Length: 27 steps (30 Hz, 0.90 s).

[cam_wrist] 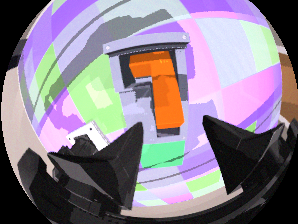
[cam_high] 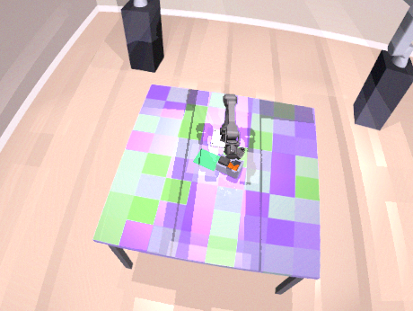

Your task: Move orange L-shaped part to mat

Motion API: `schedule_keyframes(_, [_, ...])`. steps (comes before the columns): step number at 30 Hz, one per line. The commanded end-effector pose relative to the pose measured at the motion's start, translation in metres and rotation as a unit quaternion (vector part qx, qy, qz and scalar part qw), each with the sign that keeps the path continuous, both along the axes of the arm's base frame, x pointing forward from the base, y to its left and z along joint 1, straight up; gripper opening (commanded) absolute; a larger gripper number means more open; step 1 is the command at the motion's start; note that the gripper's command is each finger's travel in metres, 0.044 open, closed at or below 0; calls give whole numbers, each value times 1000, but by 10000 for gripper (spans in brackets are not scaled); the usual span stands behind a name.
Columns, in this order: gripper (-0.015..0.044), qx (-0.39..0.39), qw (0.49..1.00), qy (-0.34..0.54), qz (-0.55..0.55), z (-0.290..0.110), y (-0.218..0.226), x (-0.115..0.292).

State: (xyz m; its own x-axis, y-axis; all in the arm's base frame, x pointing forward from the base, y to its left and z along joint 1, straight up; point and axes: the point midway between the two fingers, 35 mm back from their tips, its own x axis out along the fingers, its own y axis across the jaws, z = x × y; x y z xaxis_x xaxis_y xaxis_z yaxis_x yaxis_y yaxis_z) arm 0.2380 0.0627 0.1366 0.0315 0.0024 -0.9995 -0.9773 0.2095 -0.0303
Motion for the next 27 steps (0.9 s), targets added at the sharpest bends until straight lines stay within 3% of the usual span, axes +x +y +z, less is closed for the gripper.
schedule_keyframes(1, [280,-2,1000,4,2,-8,-1,-1])
schedule_keyframes(27, [280,-2,1000,4,2,-47,-1,-1])
